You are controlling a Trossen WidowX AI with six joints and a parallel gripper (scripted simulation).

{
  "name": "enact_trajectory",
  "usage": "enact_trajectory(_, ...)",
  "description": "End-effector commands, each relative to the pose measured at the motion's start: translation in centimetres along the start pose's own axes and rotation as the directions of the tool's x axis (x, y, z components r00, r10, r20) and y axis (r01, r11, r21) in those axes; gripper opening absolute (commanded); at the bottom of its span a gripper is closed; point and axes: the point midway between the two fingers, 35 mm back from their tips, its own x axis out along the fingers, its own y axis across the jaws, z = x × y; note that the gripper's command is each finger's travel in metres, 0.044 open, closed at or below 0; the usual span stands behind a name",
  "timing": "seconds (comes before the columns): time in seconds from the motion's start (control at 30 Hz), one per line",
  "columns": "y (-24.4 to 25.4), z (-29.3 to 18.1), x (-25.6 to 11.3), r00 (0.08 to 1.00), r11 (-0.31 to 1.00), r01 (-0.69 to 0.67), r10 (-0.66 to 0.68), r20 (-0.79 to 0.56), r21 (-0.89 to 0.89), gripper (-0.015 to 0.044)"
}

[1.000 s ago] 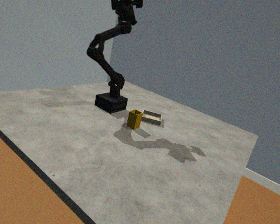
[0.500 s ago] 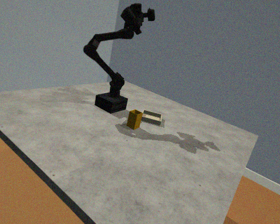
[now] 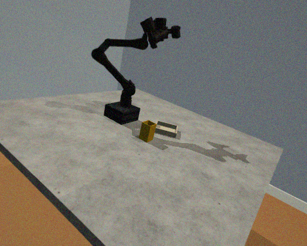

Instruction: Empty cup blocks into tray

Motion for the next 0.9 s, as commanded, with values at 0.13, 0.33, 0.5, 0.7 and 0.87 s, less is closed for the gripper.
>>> enact_trajectory(0.13,-4.7,-4.2,-2.3,0.973,0.980,0.185,-0.193,-0.123,-0.076,0.0440)
enact_trajectory(0.33,-8.3,-7.1,-5.2,0.915,0.936,0.321,-0.345,-0.210,-0.141,0.0440)
enact_trajectory(0.5,-10.9,-9.4,-8.3,0.843,0.885,0.424,-0.463,-0.273,-0.193,0.0440)
enact_trajectory(0.7,-13.4,-11.7,-12.5,0.734,0.808,0.532,-0.589,-0.339,-0.253,0.0440)
enact_trajectory(0.87,-14.9,-13.5,-16.4,0.628,0.735,0.609,-0.676,-0.385,-0.298,0.0440)
